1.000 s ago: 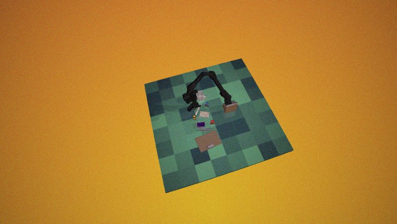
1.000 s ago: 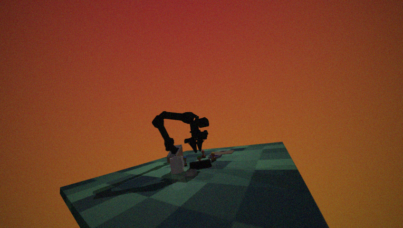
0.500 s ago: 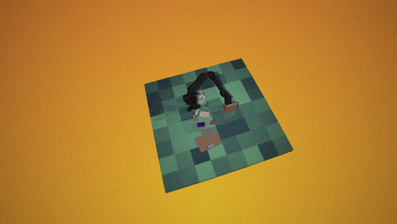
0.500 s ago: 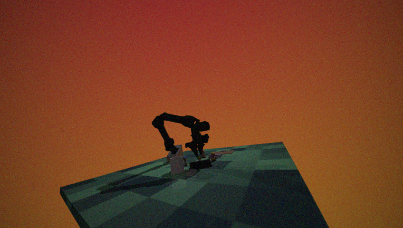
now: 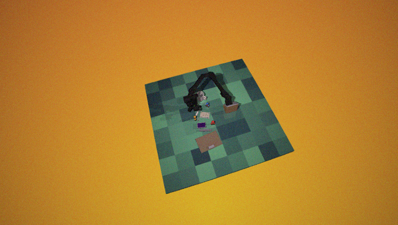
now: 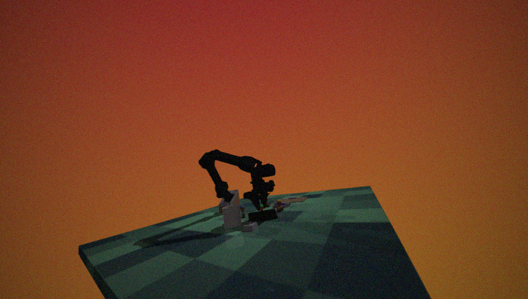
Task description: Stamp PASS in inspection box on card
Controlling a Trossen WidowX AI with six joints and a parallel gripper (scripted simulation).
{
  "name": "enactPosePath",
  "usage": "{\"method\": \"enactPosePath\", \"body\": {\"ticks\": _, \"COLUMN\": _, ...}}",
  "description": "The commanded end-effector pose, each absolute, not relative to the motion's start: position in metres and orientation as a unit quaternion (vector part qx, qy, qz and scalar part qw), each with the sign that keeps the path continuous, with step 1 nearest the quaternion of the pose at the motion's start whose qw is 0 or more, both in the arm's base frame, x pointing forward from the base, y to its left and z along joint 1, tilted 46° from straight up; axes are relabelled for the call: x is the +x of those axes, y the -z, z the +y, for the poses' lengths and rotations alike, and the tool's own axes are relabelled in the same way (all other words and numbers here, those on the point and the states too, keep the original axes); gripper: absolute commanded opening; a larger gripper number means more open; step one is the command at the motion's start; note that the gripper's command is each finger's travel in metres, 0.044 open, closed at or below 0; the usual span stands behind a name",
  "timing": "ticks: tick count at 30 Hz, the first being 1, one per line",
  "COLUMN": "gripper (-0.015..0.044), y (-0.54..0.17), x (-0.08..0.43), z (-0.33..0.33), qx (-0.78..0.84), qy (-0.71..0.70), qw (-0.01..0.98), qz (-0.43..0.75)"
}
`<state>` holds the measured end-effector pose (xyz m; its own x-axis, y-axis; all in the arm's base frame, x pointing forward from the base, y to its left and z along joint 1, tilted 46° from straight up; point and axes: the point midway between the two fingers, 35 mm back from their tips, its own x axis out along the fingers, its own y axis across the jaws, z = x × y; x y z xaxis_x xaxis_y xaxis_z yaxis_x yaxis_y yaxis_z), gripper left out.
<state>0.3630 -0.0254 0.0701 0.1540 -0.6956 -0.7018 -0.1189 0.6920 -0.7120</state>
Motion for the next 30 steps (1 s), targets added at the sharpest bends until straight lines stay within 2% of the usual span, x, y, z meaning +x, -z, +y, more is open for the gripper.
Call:
{"method": "enactPosePath", "body": {"ticks": 1, "gripper": 0.0222, "y": -0.0647, "x": 0.3628, "z": -0.0299, "qx": -0.334, "qy": 0.211, "qw": 0.680, "qz": 0.617}}
{"method": "enactPosePath", "body": {"ticks": 30, "gripper": 0.0222, "y": -0.0569, "x": 0.3636, "z": -0.0389, "qx": -0.335, "qy": 0.211, "qw": 0.680, "qz": 0.617}}
